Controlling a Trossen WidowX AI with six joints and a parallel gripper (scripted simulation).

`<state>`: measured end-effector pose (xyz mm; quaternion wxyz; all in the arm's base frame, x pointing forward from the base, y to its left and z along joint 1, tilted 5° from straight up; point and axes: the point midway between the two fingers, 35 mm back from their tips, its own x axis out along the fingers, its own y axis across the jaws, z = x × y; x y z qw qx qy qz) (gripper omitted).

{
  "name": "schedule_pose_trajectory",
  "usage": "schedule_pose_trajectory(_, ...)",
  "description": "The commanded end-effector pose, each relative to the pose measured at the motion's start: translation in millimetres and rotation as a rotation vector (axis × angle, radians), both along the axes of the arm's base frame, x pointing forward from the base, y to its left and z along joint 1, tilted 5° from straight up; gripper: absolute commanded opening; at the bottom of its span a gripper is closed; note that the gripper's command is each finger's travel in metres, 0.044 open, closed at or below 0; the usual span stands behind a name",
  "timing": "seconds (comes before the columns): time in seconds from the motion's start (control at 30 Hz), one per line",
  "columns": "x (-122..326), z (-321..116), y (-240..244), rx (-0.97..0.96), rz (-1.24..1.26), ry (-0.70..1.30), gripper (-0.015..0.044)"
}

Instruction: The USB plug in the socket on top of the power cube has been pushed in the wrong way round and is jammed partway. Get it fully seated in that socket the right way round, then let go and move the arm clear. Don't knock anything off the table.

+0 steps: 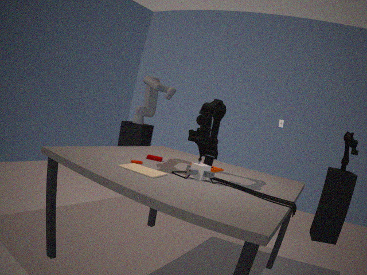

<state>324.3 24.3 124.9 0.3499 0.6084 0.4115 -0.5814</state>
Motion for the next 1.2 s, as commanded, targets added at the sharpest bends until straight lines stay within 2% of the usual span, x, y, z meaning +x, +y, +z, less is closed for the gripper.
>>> schedule_pose_trajectory(0.0, 0.1, -0.8, 0.9, 0.006, -0.004, -0.001, 0.0)
schedule_pose_trajectory(1.17, 0.0, -5.0, 1.1, 0.006, -0.004, -0.001, 0.0)
